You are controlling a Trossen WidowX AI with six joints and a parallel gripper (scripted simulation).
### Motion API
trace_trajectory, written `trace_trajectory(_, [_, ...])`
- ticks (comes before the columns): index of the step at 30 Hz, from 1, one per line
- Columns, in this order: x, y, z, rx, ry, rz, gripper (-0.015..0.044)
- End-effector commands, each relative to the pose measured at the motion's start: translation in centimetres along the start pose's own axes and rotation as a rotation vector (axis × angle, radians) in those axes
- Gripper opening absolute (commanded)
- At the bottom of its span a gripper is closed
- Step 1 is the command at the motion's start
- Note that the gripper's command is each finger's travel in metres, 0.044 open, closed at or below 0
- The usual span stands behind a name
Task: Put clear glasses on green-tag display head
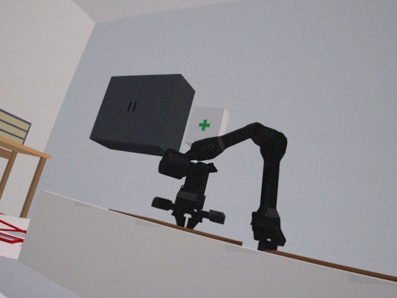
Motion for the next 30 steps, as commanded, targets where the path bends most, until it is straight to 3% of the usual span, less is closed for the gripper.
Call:
trace_trajectory(1, [0.0, -0.2, 0.3, 0.001, 0.001, -0.004, 0.0])
trace_trajectory(30, [0.0, -1.6, 1.4, 0.001, 0.002, -0.003, 0.0])
Point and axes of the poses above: the point midway between the two fingers, 35 mm back from their tips, its own x axis back along the fingers, its own z axis across the jaws, y = z × x, the point moved 5 cm from there along x, back along the fingers, and after that the axes turned 3 degrees about x, right-handed, at the moved point
